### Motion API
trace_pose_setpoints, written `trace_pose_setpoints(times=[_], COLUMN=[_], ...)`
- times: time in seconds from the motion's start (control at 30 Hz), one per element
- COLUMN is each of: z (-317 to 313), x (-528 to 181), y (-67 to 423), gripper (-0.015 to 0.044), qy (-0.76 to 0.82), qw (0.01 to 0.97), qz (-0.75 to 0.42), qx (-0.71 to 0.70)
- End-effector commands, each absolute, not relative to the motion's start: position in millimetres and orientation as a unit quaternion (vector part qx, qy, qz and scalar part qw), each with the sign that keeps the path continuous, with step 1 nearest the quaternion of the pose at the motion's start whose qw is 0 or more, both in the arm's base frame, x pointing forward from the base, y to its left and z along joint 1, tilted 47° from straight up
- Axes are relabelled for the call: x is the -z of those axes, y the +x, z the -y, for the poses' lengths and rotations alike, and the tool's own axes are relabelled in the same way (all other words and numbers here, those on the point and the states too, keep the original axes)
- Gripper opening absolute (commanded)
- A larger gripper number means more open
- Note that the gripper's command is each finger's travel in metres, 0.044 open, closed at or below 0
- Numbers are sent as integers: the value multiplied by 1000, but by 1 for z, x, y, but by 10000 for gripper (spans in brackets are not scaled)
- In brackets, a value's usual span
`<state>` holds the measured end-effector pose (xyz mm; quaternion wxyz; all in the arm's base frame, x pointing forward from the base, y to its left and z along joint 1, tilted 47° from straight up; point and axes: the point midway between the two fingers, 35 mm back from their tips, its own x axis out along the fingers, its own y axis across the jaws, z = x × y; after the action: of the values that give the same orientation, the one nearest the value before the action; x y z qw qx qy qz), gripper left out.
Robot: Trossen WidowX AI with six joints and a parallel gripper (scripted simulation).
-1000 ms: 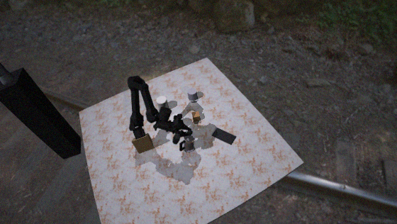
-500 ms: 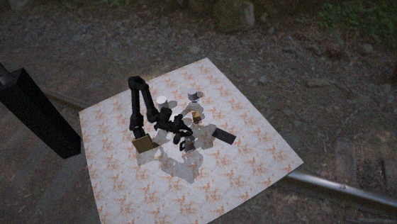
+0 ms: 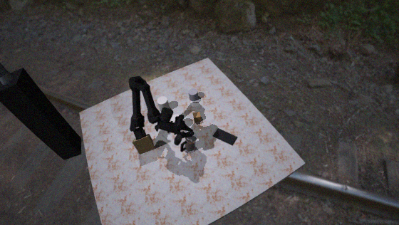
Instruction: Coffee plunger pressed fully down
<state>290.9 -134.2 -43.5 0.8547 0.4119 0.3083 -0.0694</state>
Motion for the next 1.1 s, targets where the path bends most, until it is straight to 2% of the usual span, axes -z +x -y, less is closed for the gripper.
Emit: trace_pose_setpoints(times=[0.0,0.4,0.63,0.87,1.07], z=[134,134,144,177,177], x=[44,44,34,-22,-23], y=[291,291,288,263,261], gripper=[125,440,440,440,440], qy=[412,412,412,415,415], qw=[855,855,853,851,851], qz=[-309,-309,-311,-315,-315], qx=[69,69,70,66,66])
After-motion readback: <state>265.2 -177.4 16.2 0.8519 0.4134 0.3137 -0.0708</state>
